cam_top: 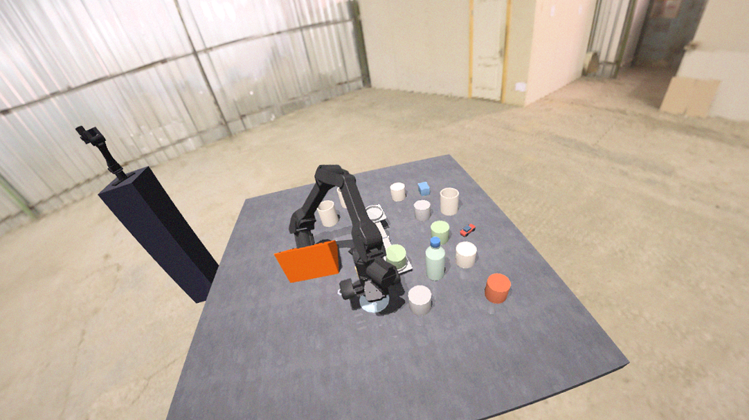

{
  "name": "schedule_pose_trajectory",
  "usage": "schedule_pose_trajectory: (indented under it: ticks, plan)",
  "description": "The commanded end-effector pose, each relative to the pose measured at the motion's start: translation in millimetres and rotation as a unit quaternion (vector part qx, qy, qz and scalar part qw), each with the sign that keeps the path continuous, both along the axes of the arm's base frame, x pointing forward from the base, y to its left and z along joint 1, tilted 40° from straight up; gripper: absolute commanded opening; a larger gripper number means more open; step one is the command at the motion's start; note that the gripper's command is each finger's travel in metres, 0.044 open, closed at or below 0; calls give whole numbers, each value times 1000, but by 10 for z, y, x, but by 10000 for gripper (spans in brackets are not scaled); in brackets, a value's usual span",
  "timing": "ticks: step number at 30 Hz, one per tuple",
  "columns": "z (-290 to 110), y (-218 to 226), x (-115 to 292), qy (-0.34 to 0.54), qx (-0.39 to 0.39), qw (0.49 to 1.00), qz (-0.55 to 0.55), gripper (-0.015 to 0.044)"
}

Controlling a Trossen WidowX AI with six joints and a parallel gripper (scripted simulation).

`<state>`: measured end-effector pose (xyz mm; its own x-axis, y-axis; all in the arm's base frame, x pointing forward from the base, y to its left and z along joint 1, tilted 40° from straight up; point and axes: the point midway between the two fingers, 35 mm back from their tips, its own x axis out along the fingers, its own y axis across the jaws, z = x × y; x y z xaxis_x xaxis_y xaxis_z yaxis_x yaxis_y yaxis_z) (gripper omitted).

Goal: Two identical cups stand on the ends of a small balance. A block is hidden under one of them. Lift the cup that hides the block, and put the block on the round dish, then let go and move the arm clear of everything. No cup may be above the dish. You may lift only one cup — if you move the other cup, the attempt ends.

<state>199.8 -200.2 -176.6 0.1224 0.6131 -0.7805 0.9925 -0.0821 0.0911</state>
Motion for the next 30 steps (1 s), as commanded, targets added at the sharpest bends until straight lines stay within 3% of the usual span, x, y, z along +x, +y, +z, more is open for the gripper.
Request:
schedule_pose_trajectory:
  ticks: [1, 11, 14, 19, 23, 30]
  plan:
    - [3, -4, 4, 0, -1, 1000, 0, 184]
    - [98, -87, -9, 0, 0, 1000, 0, 440]
    - [426, -337, -73, 2, 2, 1000, -3, 440]
    - [470, -370, -82, 2, 2, 1000, -3, 440]
    - [774, -609, -153, 1, 0, 1000, -8, 440]
    - [794, -622, -158, 1, 0, 1000, -9, 440]
